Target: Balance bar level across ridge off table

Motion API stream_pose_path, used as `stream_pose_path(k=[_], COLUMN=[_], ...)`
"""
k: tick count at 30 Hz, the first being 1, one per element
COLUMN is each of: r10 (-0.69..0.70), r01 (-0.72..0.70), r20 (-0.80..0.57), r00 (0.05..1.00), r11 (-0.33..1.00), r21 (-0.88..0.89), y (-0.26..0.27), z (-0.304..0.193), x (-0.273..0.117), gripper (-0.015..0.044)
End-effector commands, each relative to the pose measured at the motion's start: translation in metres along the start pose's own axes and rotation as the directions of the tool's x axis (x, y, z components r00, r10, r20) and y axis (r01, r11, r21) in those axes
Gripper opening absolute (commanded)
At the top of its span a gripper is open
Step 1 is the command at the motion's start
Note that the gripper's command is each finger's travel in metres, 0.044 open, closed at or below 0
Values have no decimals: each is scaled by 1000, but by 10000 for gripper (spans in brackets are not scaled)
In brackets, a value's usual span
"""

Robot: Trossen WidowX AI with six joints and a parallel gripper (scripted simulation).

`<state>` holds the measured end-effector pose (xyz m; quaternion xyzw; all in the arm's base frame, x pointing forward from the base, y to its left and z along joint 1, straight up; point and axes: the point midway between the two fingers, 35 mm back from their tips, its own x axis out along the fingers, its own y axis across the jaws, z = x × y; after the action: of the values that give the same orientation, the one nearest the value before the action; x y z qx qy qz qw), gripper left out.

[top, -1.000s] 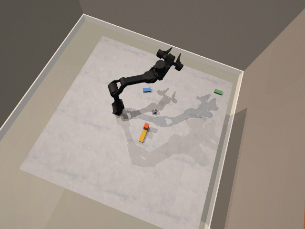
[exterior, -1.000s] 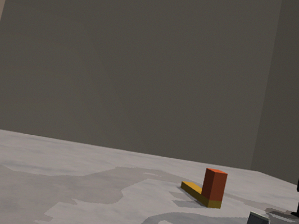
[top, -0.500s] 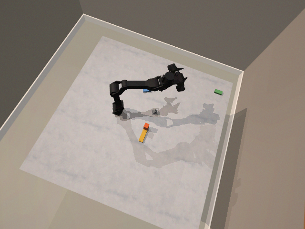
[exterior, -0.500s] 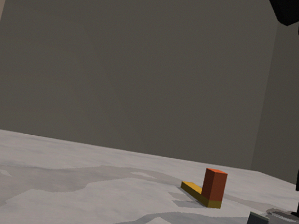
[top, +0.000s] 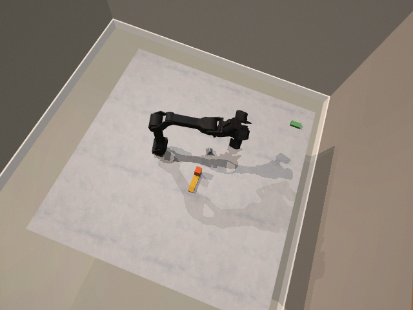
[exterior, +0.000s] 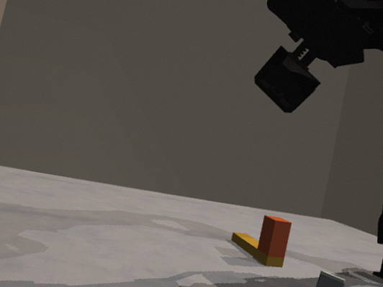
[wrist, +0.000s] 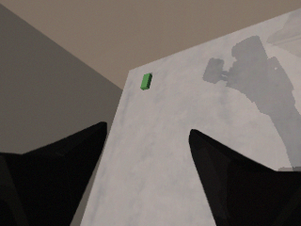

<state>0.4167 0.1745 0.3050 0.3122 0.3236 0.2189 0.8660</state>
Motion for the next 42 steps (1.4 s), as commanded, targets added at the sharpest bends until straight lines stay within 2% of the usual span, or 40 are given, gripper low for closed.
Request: stream_pose_path(k=[1,11,22,31,39,42], r10=[-122,-387,-600,-691,-701,-695], r01=[123,390,599,681,685,679], r20=[-12,-89,-236,-392,-542,-570], r00=[992,918,765,608,463,437], r11=[986,839,527,200,-105,-161], r21=[117,379,602,704,721,716], y=[-36,-119,-191,-233,-253,-256], z=[5,4,-13,-37,-63,-68], x=[-8,-42,-98,-153,-205,-214], gripper=[315,315,315,315,315,315])
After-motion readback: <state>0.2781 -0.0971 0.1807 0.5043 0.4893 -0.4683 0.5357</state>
